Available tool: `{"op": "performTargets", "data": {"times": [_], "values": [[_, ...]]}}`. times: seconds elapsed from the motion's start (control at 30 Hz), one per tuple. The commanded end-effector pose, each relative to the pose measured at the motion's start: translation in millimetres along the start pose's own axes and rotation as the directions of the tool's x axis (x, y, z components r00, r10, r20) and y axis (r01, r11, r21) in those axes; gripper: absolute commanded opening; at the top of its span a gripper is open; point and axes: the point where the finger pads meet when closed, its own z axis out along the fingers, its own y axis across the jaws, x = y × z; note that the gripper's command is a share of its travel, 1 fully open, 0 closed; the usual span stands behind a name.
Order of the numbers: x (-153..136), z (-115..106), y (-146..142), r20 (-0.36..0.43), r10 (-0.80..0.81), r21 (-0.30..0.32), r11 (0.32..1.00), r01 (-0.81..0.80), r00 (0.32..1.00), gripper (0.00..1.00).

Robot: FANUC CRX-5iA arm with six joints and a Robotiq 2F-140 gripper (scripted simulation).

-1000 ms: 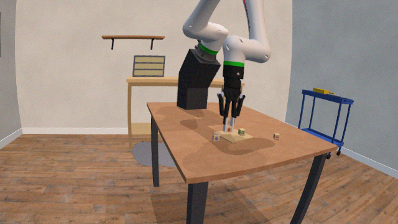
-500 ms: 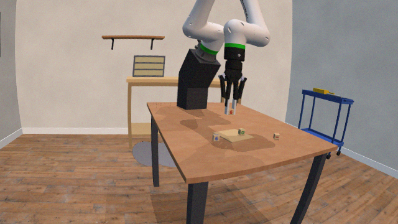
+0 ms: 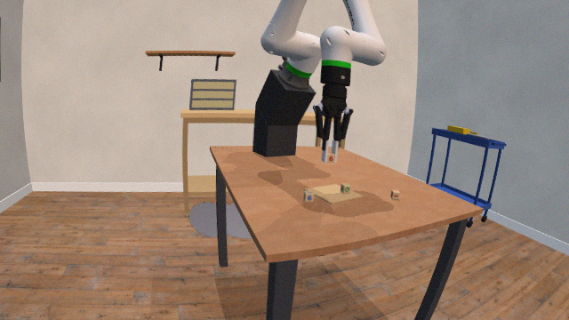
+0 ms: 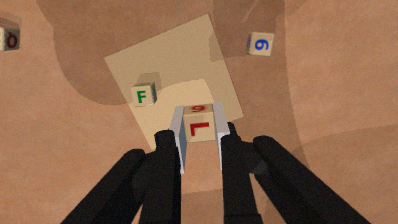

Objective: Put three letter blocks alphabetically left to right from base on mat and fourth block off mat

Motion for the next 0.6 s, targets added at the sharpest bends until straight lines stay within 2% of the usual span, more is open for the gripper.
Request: {"op": "performTargets", "data": {"times": [0.0,0.2,0.37,0.43,0.47,0.57], "values": [[1,0,-2,0.0,-0.105,0.0,0.995,0.105,0.995,0.13],[1,0,-6,0.0,-0.334,0.0,0.943,0.334,0.943,0.13],[2,0,-9,0.001,-0.496,0.0,0.868,0.496,0.868,0.13],[2,0,-9,0.001,-0.496,0.0,0.868,0.496,0.868,0.13],[2,0,-11,0.001,-0.58,0.0,0.815,0.58,0.815,0.13],[3,0,-13,0.001,-0.644,0.0,0.765,0.644,0.765,0.13]]}}
